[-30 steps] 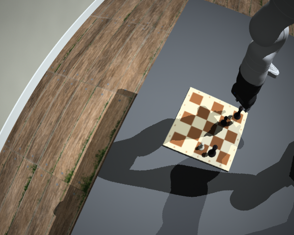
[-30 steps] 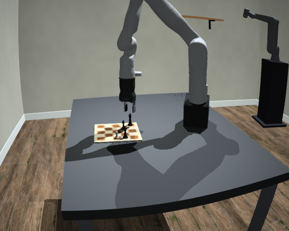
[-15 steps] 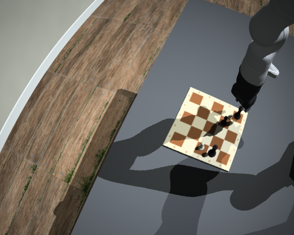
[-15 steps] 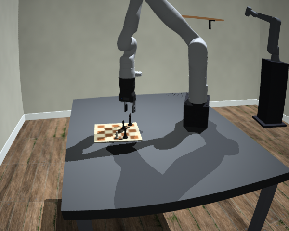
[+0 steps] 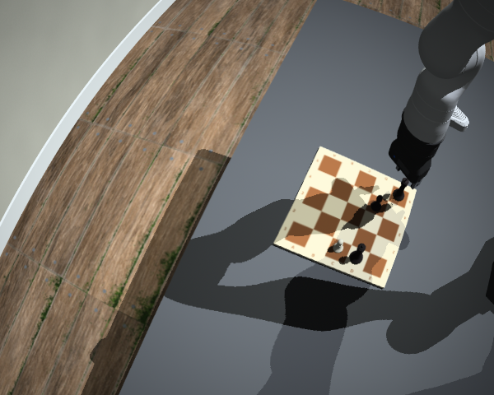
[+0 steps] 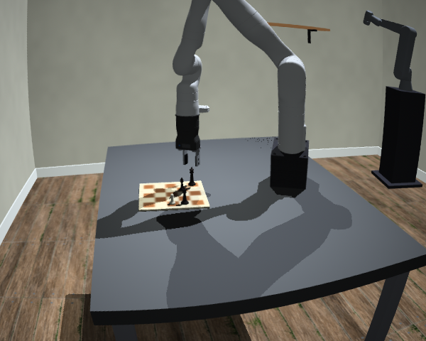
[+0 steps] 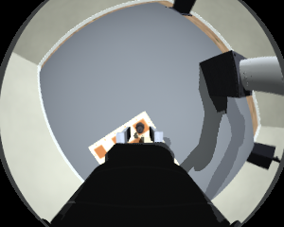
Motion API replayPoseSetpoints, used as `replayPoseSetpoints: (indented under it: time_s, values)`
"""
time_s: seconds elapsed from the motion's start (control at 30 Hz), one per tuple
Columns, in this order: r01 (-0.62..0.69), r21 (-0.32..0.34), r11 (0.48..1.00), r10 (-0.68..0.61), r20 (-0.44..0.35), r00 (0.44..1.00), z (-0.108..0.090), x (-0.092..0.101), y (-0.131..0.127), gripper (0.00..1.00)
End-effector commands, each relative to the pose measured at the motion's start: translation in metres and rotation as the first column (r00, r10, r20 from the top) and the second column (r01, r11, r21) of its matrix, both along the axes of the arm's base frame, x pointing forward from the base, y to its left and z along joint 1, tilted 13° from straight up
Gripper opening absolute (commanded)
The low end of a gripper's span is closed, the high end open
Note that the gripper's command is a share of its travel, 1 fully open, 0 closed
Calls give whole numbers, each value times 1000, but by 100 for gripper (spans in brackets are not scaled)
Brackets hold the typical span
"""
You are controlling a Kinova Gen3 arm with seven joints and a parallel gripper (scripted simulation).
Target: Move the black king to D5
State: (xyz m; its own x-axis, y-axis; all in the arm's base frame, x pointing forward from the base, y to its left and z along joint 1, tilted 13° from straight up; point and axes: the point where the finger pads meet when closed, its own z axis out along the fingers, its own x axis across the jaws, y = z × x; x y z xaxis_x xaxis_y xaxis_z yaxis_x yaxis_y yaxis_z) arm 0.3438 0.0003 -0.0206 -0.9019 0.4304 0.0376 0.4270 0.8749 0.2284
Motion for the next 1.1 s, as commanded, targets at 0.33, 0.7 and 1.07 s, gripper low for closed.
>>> replayPoseSetpoints:
  time_s: [0.33, 0.7, 1.07]
  values:
    - [0, 0, 1000, 0, 1, 1000, -3, 1, 1, 79]
    - [0, 0, 1000, 0, 1, 1000, -23, 2, 5, 79]
    - [0, 0, 1000, 0, 1, 1000, -42, 3, 9, 79]
